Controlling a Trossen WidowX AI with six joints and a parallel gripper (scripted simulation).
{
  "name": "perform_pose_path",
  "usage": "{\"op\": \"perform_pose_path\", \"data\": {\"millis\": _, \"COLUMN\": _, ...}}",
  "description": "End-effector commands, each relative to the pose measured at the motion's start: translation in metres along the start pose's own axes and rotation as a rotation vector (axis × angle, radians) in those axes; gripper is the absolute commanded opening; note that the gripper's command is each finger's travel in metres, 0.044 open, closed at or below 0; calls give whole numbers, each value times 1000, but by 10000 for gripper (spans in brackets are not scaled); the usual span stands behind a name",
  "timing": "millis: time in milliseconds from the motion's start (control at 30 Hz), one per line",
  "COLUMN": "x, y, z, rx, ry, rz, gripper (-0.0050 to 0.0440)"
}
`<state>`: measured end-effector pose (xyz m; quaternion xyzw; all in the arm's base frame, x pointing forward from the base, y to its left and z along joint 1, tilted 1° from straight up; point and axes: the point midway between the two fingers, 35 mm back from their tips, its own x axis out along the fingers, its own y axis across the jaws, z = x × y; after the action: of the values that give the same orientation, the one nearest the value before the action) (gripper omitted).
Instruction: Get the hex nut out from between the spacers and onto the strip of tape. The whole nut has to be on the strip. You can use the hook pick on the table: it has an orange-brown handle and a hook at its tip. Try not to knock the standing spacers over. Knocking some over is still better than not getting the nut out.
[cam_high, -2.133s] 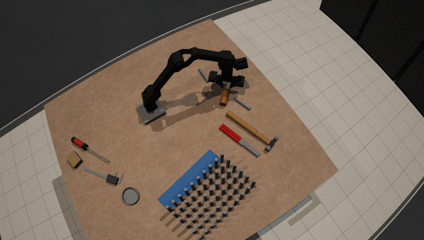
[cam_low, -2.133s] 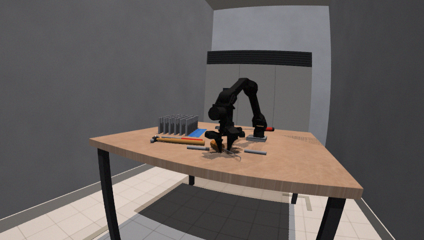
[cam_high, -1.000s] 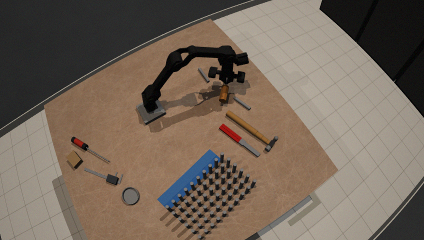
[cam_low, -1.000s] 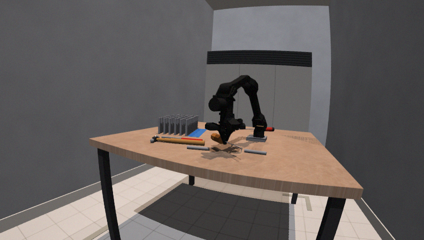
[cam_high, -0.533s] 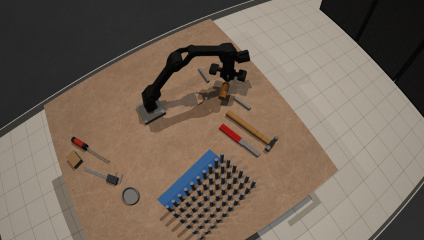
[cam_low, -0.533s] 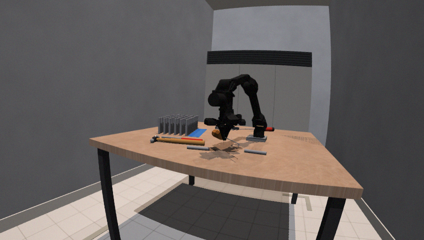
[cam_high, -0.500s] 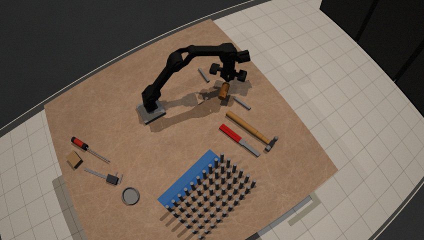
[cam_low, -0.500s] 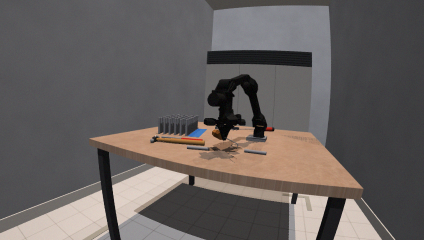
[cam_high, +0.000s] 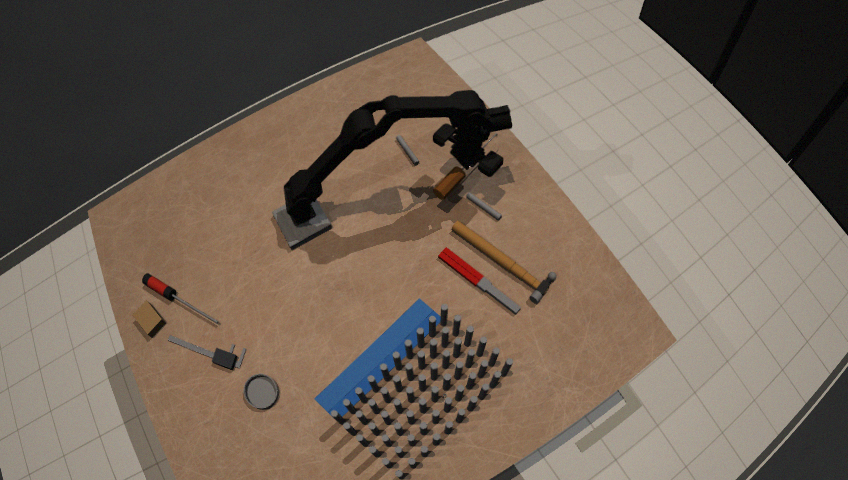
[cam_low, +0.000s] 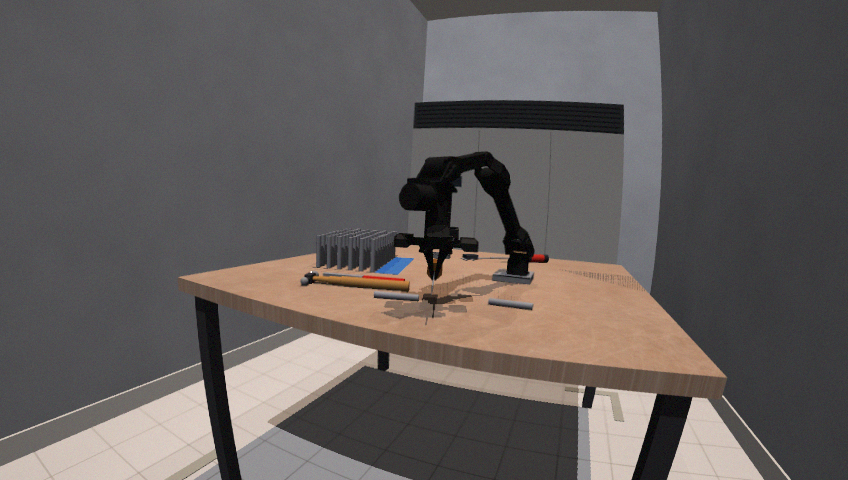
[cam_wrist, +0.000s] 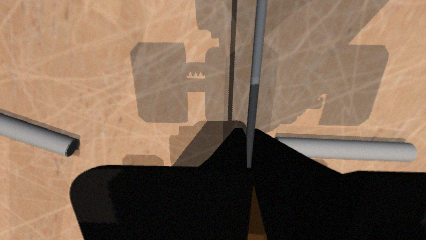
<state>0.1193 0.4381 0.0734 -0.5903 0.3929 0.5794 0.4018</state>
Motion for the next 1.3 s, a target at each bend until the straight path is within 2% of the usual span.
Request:
{"op": "perform_pose_path", "data": {"millis": 0, "x": -15, "y": -6, "z": 6, "rx": 40, "ry": -29, "rz": -26, "gripper": -50}}
{"op": "perform_pose_path", "data": {"millis": 300, "x": -9, "y": -4, "z": 5, "rx": 32, "ry": -30, "rz": -26, "gripper": -50}}
{"op": "perform_pose_path", "data": {"millis": 1267, "x": 36, "y": -4, "z": 6, "rx": 31, "ry": -41, "rz": -29, "gripper": -50}}
